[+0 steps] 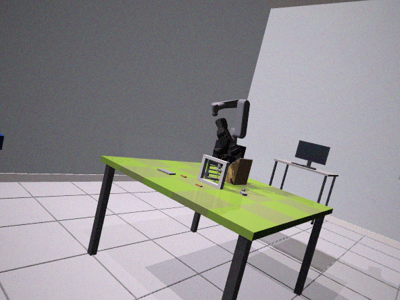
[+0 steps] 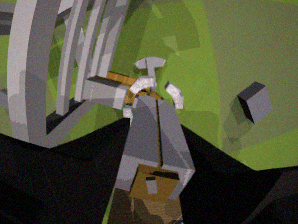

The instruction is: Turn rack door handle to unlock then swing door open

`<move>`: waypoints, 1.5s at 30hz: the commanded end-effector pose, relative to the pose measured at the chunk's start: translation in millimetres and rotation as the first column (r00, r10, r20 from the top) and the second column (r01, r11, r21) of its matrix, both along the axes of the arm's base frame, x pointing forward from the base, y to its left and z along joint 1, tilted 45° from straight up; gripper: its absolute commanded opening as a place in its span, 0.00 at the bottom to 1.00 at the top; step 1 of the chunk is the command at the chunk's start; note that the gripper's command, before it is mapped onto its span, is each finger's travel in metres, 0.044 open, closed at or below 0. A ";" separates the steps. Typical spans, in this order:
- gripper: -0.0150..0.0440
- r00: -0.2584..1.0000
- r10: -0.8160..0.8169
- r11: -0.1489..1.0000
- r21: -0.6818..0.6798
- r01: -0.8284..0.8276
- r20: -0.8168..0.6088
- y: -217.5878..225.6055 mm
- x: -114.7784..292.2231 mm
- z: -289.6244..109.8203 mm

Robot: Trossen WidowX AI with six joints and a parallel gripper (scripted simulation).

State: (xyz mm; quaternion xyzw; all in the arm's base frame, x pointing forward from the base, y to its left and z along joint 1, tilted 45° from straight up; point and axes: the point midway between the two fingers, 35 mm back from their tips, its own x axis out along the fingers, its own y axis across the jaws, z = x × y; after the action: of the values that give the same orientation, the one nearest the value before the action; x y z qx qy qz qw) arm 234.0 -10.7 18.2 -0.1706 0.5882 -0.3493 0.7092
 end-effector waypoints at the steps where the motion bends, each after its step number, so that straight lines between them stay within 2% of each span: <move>1: 0.30 0.998 0.053 0.999 -0.005 -0.053 -0.047 -5.3 0.3 5.3; 19: 0.30 0.952 0.219 0.975 0.001 -0.224 -0.214 -28.5 3.7 28.2; 37: 0.30 0.853 0.368 0.923 0.034 -0.384 -0.370 -49.9 14.1 50.3; 45: 0.30 0.843 0.379 0.918 0.038 -0.396 -0.382 -51.8 15.0 52.3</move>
State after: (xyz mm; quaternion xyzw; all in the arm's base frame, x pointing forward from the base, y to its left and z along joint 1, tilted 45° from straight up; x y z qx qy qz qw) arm 248.6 -62.0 69.6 -0.3600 0.6597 -0.1758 0.6358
